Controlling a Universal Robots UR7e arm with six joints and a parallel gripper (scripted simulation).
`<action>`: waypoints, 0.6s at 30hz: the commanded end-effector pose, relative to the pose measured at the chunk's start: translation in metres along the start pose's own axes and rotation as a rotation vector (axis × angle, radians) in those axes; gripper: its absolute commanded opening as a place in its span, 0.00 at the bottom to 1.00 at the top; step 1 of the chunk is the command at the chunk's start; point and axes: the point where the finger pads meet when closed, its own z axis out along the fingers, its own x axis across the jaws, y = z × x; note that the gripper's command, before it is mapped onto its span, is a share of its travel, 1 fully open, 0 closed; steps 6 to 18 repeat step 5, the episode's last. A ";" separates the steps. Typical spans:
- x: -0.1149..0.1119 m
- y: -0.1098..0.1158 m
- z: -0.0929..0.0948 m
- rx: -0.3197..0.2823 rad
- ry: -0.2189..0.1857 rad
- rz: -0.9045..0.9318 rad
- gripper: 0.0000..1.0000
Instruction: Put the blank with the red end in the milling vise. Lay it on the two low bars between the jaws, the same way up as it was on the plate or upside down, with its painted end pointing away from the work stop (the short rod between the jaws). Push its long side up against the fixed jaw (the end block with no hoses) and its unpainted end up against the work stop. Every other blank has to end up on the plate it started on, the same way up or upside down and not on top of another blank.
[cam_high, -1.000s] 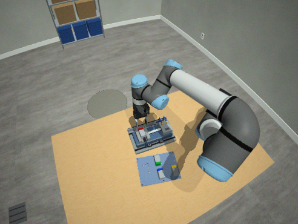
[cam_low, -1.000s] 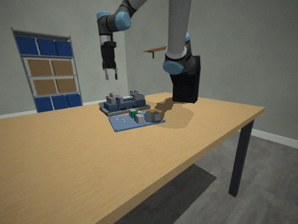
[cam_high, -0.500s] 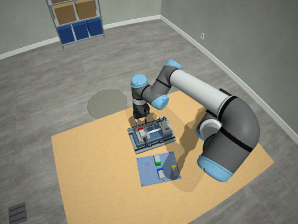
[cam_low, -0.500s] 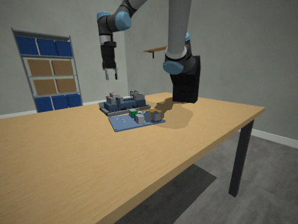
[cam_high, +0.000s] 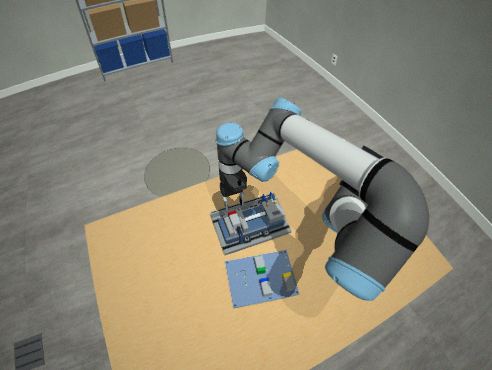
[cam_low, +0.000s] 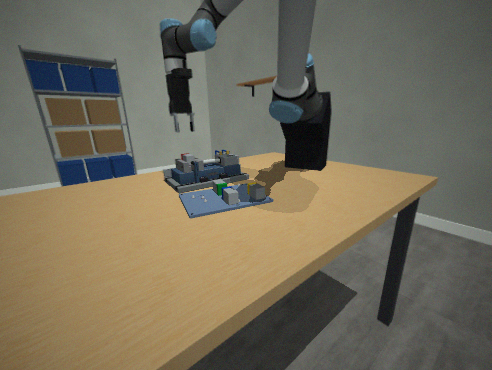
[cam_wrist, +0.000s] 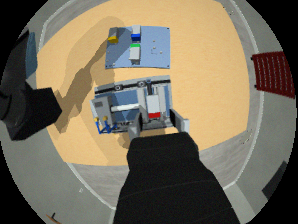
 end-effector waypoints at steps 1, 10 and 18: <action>0.000 0.000 0.000 -0.001 0.001 0.000 1.00; 0.000 0.000 0.000 -0.001 0.001 0.000 1.00; 0.000 0.000 0.000 -0.001 0.001 0.000 1.00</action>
